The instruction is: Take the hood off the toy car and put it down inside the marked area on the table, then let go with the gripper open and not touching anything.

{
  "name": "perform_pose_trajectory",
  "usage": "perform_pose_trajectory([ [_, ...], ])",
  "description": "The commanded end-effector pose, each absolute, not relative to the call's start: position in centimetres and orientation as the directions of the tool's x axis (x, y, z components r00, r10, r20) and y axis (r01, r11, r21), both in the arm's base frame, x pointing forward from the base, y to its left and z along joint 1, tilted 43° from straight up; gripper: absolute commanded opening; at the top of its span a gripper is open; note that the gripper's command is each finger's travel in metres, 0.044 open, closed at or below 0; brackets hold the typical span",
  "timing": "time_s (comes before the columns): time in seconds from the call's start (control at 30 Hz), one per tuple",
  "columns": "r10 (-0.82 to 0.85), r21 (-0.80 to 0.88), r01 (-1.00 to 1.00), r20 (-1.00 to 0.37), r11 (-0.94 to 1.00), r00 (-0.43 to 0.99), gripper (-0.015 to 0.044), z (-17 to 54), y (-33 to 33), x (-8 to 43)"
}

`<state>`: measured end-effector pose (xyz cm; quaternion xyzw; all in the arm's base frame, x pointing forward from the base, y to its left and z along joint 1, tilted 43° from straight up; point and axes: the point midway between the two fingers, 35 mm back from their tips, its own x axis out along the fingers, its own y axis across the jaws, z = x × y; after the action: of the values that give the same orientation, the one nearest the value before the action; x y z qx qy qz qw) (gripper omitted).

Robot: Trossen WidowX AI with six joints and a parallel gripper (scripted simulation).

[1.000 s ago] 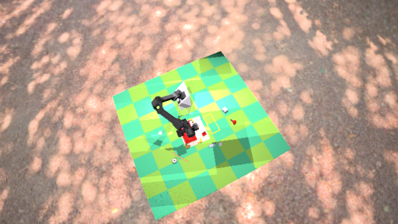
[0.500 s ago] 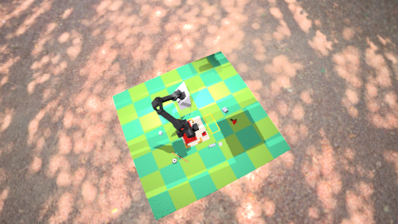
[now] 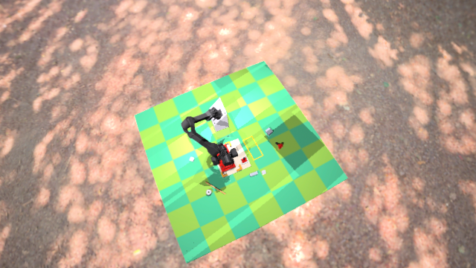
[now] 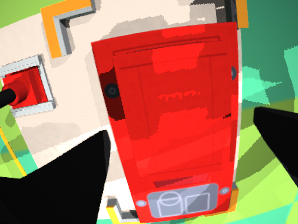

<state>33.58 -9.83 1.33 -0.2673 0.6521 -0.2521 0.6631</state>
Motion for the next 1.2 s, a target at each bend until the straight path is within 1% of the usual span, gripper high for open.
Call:
perform_pose_trajectory([
  [0.0,-0.688,-0.688,-0.021,-0.726,0.726,0.016,0.044,1.0,-10.1,33.3],
  [1.17,-0.688,-0.688,-0.022,-0.725,0.725,0.016,0.044,-0.2,-11.2,33.3],
])
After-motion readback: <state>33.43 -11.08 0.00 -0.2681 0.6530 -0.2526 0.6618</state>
